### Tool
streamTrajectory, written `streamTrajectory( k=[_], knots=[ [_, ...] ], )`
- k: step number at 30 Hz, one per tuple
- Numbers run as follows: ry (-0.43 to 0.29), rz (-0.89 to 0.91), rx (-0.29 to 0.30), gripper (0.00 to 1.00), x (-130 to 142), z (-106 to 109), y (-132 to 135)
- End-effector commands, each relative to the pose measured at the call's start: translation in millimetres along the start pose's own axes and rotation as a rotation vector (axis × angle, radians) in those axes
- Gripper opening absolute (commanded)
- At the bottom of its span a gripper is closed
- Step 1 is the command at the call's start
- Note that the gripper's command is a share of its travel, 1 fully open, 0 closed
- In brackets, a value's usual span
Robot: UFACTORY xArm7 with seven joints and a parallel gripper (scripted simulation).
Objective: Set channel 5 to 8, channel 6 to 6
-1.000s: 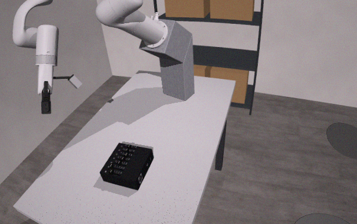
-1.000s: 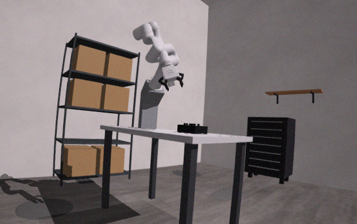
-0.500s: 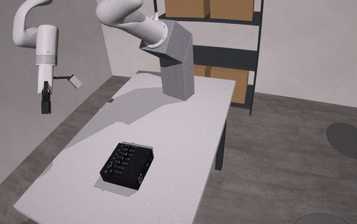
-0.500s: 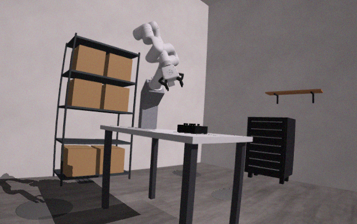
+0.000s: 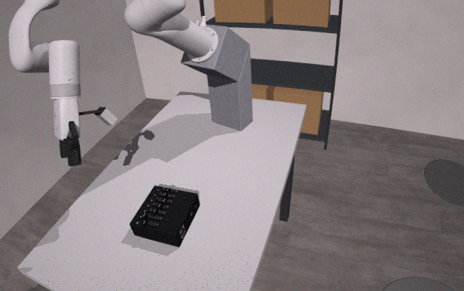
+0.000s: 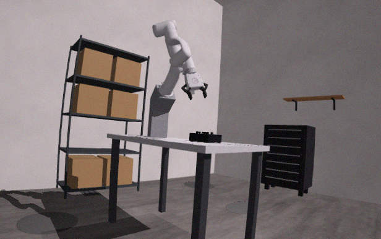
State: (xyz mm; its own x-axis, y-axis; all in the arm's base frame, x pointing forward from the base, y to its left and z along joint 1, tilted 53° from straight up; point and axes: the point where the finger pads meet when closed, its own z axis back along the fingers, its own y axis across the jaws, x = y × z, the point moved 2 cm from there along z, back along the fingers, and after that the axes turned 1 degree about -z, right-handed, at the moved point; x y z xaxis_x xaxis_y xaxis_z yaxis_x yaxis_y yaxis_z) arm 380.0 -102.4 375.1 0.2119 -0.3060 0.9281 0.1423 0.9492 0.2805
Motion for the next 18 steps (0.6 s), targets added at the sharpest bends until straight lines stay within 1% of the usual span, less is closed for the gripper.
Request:
streamTrajectory(
  k=[1,5,7,18],
  knots=[
    [-0.003,-0.002,-0.006,1.0,3,0,-1],
    [-0.003,-0.002,-0.006,1.0,3,0,-1],
    [0.067,0.107,-0.045,1.0,-21,-18,35],
    [0.067,0.107,-0.045,1.0,-21,-18,35]
  ],
)
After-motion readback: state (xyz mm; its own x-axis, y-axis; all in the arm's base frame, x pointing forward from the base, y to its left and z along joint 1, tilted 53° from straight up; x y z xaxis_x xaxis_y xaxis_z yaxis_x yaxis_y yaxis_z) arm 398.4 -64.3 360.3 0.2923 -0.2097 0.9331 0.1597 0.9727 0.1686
